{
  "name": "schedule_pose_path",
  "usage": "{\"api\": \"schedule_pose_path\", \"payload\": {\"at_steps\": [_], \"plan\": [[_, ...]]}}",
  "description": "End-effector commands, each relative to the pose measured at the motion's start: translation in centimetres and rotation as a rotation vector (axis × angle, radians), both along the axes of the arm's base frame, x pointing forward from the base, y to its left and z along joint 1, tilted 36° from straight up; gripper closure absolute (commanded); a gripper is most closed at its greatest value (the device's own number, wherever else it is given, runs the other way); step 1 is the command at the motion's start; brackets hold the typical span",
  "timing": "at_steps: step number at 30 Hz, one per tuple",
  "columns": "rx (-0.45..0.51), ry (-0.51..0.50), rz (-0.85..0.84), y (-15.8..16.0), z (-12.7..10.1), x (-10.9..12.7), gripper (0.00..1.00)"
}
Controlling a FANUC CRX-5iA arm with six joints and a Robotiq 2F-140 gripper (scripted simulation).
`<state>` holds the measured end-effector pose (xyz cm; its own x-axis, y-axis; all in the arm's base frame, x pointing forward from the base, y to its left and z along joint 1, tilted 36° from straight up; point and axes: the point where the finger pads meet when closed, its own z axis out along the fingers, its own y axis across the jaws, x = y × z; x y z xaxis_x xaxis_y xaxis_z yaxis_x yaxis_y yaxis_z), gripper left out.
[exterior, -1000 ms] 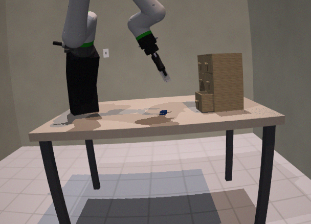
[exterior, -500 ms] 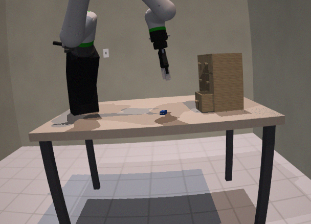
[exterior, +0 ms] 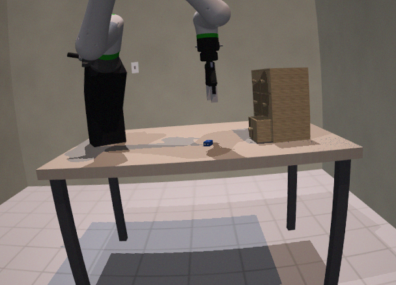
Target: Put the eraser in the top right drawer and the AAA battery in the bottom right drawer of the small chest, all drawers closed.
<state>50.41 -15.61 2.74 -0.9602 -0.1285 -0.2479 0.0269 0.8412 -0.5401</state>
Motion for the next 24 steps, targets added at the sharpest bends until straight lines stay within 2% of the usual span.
{"api": "schedule_pose_path", "payload": {"at_steps": [1, 19, 24], "plan": [[0.000, 0.001, 0.000, 0.02, 0.01, 0.01, 0.00], [-0.003, -0.001, 0.003, -0.03, 0.03, 0.05, 0.00], [-0.046, -0.019, 0.056, -0.65, 0.36, 0.66, 0.00]]}}
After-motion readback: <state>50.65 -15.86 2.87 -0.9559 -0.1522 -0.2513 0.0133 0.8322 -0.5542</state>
